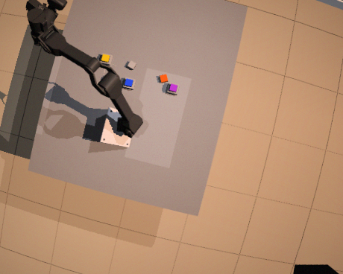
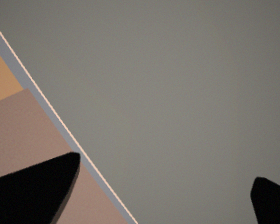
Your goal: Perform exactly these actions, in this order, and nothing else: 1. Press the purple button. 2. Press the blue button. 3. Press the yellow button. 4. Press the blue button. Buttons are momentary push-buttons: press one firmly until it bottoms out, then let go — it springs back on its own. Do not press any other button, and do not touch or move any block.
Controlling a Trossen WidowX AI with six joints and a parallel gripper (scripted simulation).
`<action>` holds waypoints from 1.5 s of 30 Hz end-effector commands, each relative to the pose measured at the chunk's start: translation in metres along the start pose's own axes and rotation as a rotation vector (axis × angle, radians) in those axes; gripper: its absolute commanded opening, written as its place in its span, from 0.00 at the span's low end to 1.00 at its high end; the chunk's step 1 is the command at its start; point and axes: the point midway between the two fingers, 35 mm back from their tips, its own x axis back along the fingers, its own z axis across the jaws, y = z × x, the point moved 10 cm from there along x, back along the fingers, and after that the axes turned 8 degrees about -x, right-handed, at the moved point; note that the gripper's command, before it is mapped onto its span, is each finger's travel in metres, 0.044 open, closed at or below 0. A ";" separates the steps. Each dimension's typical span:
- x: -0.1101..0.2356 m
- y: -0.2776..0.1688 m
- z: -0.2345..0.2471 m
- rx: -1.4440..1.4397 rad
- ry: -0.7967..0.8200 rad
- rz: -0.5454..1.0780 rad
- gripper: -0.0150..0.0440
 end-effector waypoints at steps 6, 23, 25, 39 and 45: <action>-0.045 -0.044 -0.060 -0.070 0.083 0.116 0.93; -0.078 -0.266 -0.210 -0.393 0.322 0.650 0.93; -0.069 -0.293 -0.222 -0.437 0.341 0.726 0.93; 0.039 -0.444 -0.270 -0.736 0.382 1.300 0.93; 0.039 -0.444 -0.270 -0.736 0.382 1.300 0.93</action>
